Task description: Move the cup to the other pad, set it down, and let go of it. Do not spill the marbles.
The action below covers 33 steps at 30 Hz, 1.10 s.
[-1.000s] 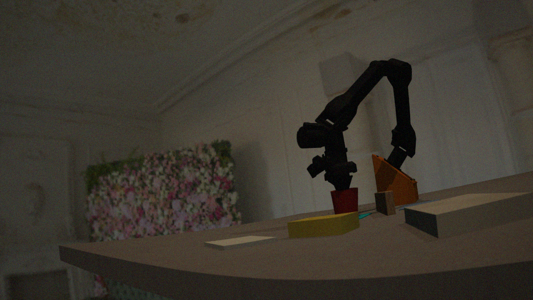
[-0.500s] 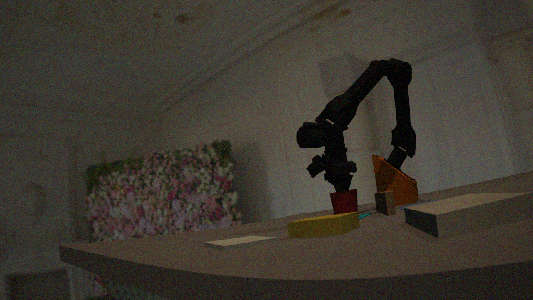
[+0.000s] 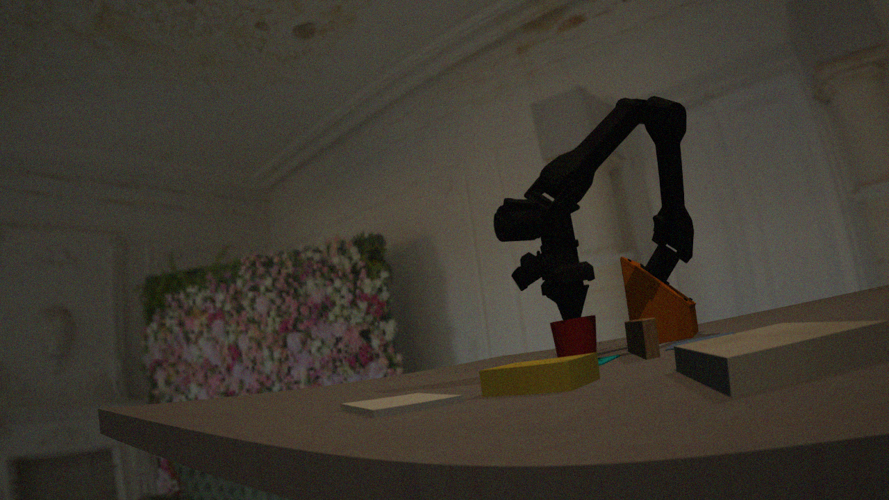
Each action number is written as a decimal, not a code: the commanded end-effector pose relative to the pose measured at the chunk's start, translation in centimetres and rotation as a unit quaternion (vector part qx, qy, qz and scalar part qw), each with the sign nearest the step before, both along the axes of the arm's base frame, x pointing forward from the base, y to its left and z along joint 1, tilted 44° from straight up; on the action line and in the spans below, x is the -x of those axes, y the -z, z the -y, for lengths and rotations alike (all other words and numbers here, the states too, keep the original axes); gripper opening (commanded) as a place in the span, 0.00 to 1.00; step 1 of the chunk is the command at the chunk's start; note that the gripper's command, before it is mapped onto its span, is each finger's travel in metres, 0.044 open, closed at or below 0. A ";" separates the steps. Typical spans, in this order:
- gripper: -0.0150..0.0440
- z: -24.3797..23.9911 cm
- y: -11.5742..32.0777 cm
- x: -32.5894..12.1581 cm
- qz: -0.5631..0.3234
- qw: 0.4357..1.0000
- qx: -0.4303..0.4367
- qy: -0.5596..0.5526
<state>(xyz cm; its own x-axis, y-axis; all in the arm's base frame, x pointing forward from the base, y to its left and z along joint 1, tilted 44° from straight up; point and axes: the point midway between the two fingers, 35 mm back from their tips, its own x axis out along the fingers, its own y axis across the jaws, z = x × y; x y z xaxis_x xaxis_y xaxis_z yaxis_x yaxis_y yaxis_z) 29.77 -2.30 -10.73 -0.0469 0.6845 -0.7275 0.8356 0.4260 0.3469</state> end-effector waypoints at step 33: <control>1.00 3.0 -3.3 0.0 0.000 1.000 0.000 0.003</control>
